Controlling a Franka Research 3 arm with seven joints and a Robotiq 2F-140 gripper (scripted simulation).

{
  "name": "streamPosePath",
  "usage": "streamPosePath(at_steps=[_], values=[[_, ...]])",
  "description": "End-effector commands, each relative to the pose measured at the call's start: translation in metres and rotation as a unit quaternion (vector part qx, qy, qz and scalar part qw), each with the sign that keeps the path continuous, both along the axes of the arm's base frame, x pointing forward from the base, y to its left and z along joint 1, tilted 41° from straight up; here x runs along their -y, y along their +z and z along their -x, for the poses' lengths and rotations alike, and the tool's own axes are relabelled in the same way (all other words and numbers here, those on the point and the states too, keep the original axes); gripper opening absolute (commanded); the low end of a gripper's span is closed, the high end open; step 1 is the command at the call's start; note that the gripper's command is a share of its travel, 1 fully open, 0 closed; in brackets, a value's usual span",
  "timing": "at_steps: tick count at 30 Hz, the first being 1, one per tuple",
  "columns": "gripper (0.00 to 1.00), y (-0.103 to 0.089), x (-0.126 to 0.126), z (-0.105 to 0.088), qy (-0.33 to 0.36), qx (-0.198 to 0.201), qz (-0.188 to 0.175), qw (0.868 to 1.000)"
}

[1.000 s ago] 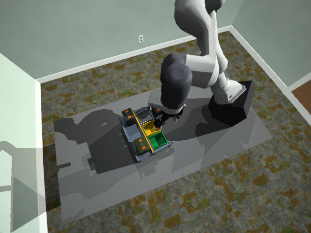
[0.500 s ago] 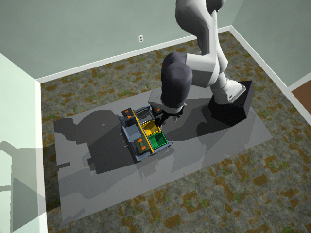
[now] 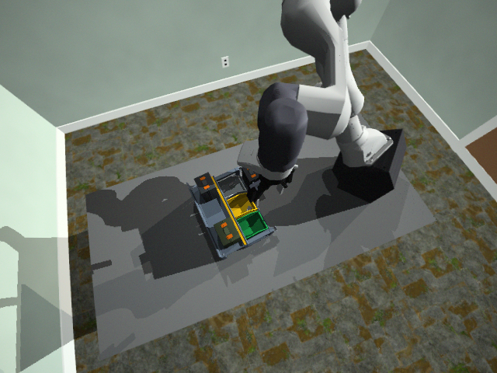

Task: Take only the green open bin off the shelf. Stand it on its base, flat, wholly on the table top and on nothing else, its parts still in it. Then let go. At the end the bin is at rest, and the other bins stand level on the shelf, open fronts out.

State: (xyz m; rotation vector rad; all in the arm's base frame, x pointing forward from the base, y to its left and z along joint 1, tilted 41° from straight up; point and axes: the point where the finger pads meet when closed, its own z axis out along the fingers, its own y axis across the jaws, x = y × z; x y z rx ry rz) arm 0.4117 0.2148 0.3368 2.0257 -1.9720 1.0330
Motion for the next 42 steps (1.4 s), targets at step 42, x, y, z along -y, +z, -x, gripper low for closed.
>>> streamPosePath(at_steps=[42], values=[[0.57,-0.037,0.029,-0.016,0.002,0.0,-0.002,1.0]])
